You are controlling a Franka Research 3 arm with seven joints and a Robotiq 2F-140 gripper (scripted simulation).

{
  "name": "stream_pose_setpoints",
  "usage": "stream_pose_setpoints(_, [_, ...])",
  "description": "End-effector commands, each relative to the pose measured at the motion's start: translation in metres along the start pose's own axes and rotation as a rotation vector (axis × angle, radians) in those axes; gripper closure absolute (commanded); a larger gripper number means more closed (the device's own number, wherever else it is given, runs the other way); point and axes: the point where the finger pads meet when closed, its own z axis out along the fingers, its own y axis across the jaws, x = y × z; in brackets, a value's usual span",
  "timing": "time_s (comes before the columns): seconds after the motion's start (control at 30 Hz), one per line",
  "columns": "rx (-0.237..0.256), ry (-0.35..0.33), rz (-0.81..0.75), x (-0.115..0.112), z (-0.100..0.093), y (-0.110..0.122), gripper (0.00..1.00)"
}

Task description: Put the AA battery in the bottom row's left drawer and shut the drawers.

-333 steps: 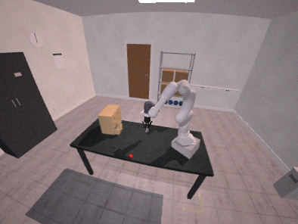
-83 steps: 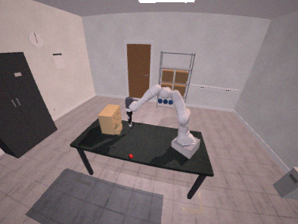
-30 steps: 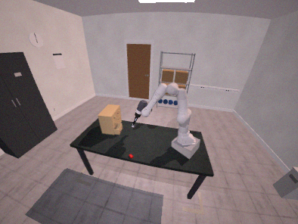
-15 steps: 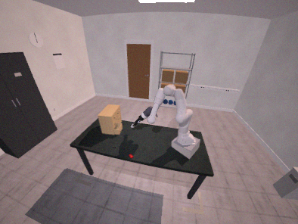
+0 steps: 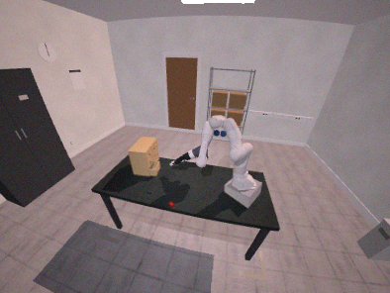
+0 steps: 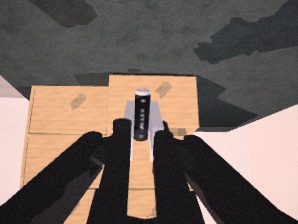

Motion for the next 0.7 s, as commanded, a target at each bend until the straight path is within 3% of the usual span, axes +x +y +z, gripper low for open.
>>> stream_pose_setpoints(0.0, [0.007, -0.067, -0.032, -0.0178, -0.0037, -0.0032, 0.85])
stream_pose_setpoints(0.67, [0.007, -0.068, -0.032, -0.0243, 0.0061, -0.0030, 0.85])
